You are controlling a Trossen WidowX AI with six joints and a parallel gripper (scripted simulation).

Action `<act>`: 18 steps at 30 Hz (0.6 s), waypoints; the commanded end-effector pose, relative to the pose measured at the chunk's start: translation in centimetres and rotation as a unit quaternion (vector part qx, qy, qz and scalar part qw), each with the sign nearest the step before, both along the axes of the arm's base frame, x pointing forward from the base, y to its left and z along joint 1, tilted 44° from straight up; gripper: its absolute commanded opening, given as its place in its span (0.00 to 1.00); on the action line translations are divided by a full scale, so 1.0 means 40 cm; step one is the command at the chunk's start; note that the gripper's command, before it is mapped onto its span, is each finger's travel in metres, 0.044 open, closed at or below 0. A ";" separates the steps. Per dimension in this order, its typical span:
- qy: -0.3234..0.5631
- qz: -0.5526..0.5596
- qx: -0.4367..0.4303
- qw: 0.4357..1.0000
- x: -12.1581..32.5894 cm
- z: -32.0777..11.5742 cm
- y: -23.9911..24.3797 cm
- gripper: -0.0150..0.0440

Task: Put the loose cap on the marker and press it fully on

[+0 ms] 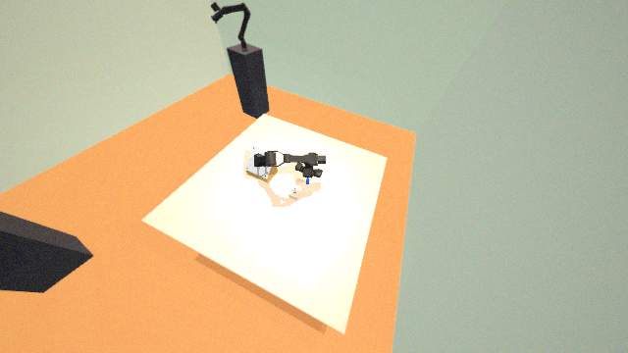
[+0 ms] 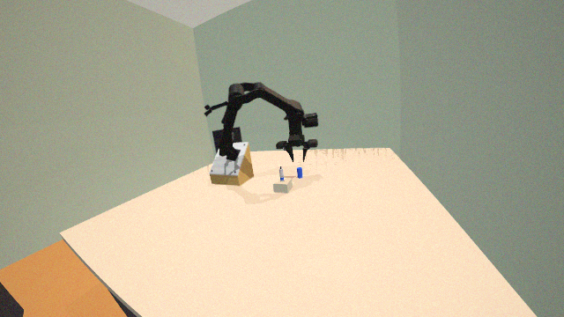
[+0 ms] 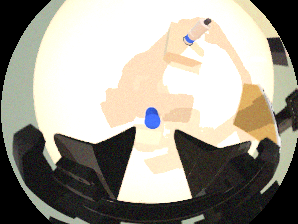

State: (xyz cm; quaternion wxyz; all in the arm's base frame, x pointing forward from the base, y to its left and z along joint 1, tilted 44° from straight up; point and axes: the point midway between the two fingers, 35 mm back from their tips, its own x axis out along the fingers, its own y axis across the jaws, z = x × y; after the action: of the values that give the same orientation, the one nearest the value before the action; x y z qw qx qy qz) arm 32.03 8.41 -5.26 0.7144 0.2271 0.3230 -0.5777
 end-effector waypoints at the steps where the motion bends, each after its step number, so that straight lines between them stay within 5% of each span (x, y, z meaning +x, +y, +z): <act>1: 0.001 0.006 -0.003 1.000 0.001 -0.020 -0.012 0.64; 18: 0.001 0.006 -0.003 1.000 0.014 -0.070 -0.059 0.64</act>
State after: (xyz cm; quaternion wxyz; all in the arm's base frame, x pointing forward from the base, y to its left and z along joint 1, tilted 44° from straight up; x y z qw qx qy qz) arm 32.68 6.39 -7.65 0.7168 0.2277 0.3227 -0.5746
